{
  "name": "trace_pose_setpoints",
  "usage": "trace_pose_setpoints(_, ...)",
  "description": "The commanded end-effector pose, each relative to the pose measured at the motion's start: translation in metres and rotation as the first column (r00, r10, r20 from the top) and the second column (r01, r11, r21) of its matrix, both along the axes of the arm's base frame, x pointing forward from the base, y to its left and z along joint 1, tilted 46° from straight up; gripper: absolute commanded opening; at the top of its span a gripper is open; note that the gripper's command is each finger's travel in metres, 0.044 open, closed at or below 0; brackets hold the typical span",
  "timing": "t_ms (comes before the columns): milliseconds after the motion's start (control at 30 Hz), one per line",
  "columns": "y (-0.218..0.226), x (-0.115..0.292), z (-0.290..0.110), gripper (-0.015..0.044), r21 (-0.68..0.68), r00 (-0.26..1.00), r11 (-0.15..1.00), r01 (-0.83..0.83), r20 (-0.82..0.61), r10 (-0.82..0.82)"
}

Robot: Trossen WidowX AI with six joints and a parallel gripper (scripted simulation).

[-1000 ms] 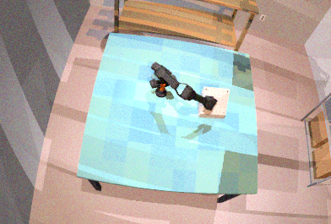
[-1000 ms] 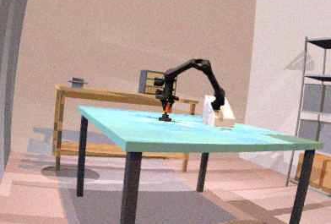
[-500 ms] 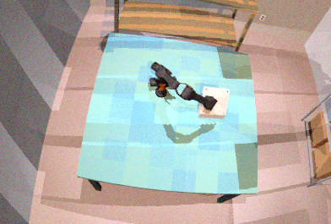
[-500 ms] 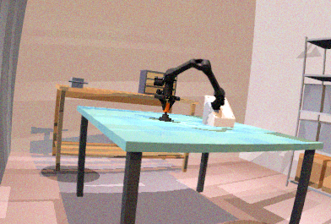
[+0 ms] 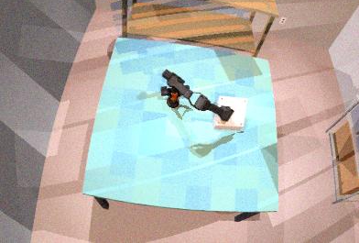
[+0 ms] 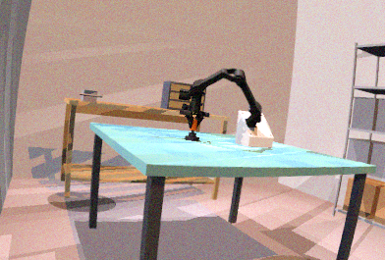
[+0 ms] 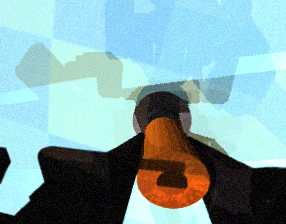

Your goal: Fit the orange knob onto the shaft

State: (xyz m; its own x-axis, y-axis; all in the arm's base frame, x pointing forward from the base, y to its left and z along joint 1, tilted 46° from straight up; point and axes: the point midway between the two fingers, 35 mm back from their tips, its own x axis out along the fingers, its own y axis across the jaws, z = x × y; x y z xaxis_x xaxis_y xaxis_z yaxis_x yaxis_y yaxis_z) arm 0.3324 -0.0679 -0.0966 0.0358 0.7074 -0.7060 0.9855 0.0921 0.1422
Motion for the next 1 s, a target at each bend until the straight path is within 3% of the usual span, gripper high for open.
trace_pose_setpoints(0,-0.0008,0.0009,0.0006,0.0000,0.001,1.000,1.000,0.005,-0.001,-0.005)
trace_pose_setpoints(200,-0.0034,0.0009,0.0034,0.0000,0.001,1.000,1.000,0.011,-0.008,-0.011)
trace_pose_setpoints(433,-0.0021,0.0005,0.0019,0.0000,-0.003,0.977,0.988,0.152,-0.149,-0.151)
trace_pose_setpoints(967,-0.0002,0.0002,0.0000,0.0000,-0.003,0.977,0.988,0.152,-0.149,-0.151)
